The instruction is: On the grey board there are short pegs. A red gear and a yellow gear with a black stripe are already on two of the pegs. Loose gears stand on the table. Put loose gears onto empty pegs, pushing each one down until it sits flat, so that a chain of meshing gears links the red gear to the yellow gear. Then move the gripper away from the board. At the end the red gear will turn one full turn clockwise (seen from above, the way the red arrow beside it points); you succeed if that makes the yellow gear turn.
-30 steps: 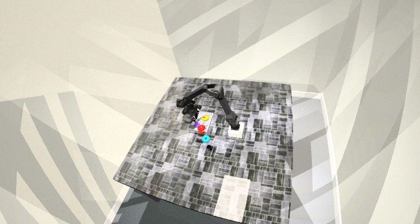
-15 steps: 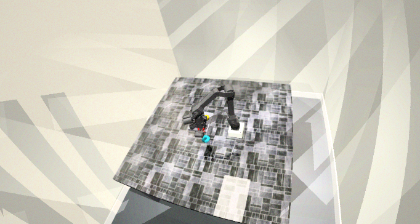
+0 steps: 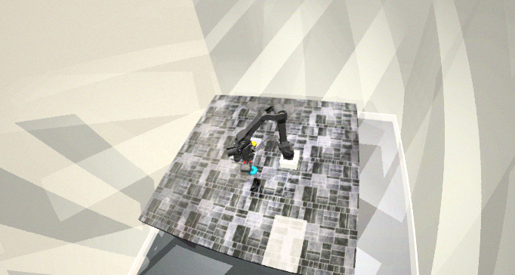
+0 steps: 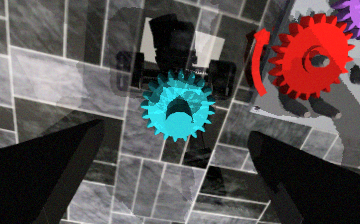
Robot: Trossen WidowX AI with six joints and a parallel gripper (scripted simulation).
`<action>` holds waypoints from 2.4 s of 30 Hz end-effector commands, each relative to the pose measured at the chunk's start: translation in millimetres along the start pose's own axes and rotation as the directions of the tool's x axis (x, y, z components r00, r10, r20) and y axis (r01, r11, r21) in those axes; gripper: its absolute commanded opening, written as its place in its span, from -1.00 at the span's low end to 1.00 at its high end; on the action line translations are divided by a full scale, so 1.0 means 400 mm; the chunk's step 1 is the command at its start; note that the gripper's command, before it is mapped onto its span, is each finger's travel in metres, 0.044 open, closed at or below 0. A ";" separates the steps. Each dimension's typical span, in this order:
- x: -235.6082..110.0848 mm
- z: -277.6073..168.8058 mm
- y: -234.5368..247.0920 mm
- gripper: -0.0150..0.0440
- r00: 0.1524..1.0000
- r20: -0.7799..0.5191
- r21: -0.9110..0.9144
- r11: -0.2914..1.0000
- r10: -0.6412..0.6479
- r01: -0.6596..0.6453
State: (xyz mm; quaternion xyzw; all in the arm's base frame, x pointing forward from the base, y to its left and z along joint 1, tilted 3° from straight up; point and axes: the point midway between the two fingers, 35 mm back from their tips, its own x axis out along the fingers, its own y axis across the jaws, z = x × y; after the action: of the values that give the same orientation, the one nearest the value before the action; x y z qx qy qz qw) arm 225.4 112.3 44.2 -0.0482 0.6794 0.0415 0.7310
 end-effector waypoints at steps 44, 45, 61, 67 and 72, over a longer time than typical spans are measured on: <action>0.073 -0.009 -0.004 -0.31 1.000 -0.011 0.003 1.000 -0.005 0.006; 0.073 -0.009 -0.004 -0.34 1.000 -0.011 0.003 1.000 -0.005 0.006; -0.006 0.010 0.002 -0.49 1.000 -0.010 0.003 1.000 -0.005 0.005; -0.043 0.015 0.004 -0.49 1.000 -0.010 0.003 1.000 -0.005 0.005; -0.074 0.017 0.004 -0.49 1.000 -0.010 0.003 1.000 -0.005 0.005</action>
State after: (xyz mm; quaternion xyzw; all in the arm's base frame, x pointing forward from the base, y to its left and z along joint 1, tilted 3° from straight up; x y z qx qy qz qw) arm 227.5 113.6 64.9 -0.0524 0.6879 0.0378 0.7230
